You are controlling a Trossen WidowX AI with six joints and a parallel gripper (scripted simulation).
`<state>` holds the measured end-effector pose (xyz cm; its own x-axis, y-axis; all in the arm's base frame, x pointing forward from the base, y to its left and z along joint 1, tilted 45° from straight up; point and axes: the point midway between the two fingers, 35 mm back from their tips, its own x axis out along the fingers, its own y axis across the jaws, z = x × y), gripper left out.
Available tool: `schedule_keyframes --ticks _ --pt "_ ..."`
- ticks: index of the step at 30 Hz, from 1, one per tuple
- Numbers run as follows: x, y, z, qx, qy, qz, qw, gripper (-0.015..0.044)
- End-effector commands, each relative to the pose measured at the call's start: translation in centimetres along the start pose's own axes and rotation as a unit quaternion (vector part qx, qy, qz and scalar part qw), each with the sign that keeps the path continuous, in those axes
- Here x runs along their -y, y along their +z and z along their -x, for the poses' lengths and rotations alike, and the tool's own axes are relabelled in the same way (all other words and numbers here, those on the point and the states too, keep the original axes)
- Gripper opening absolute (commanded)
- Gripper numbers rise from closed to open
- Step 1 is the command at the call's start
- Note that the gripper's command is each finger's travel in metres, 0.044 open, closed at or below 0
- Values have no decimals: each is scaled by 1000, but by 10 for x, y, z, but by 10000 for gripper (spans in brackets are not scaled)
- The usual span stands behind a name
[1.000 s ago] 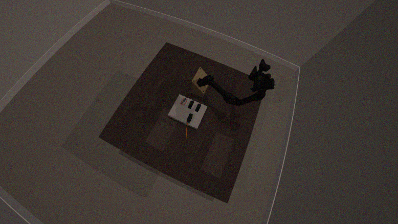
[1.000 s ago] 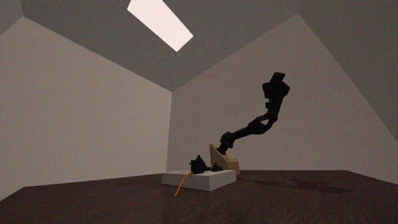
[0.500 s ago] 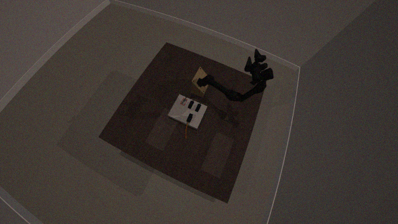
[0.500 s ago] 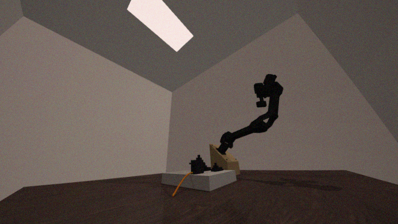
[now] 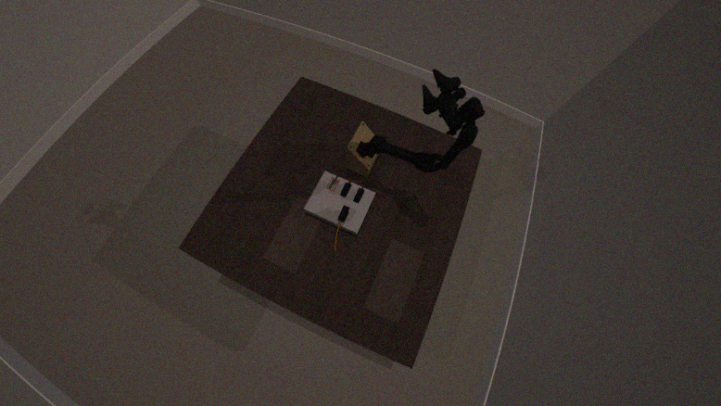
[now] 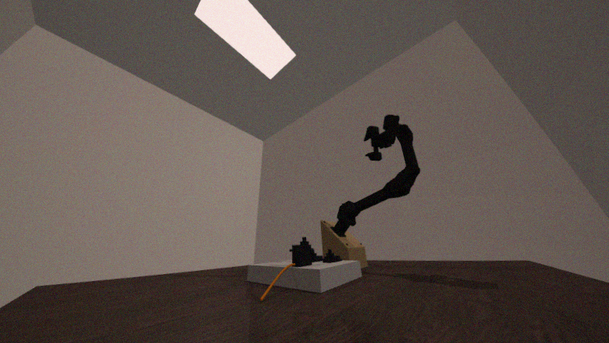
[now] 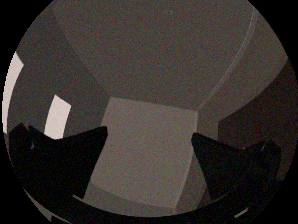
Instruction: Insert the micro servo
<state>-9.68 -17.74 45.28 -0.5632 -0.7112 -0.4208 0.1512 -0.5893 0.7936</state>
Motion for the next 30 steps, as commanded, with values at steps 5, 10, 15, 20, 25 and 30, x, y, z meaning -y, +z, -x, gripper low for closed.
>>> schedule_keyframes --ticks 5,10,15,20,25,30 --pt "-9 -50 -22 -90 -4 5 996 440" --pt "-13 -86 -31 -149 -9 16 989 440" --pt "-15 -126 -39 -207 -22 18 978 440" --pt "-11 -173 -40 -275 -46 22 960 440" --pt "-5 -217 -35 -333 -76 24 940 440" --pt "2 -244 -31 -363 -93 34 927 440"
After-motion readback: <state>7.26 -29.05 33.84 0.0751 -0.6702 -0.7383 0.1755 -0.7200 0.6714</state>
